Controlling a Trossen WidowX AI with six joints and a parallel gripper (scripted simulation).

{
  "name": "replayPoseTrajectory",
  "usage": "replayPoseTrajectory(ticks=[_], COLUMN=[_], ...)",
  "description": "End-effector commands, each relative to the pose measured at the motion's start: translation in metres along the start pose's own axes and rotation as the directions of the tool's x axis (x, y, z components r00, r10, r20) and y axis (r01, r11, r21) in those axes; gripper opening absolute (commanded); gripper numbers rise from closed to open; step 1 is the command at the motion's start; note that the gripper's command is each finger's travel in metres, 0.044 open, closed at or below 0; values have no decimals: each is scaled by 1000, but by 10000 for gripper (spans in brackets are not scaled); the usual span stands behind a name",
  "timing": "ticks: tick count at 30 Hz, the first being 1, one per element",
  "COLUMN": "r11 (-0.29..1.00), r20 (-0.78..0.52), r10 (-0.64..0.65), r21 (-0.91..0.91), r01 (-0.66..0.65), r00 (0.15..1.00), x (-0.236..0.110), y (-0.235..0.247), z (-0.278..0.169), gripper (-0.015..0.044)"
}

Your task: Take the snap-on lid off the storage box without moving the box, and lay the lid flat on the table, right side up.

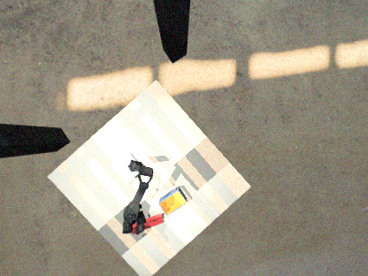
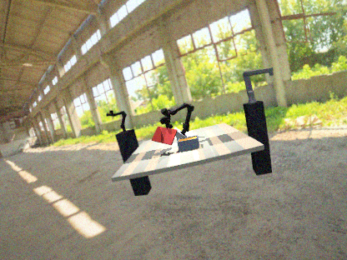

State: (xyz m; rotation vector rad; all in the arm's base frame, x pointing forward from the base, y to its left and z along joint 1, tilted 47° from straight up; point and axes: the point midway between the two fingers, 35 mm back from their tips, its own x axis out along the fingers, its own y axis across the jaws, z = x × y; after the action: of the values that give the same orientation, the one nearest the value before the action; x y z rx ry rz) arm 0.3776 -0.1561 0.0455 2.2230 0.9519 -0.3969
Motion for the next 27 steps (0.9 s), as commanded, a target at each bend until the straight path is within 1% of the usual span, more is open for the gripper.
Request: replayPoseTrajectory(ticks=[1, 27], r11=[1000, 1000], r20=[-1, 1], r10=[9, 10], r21=[-13, -15], r01=[-9, -10], r00=[1000, 1000], x=[-2, -3], y=[4, 4], z=[7, 59], gripper=[0, 0])
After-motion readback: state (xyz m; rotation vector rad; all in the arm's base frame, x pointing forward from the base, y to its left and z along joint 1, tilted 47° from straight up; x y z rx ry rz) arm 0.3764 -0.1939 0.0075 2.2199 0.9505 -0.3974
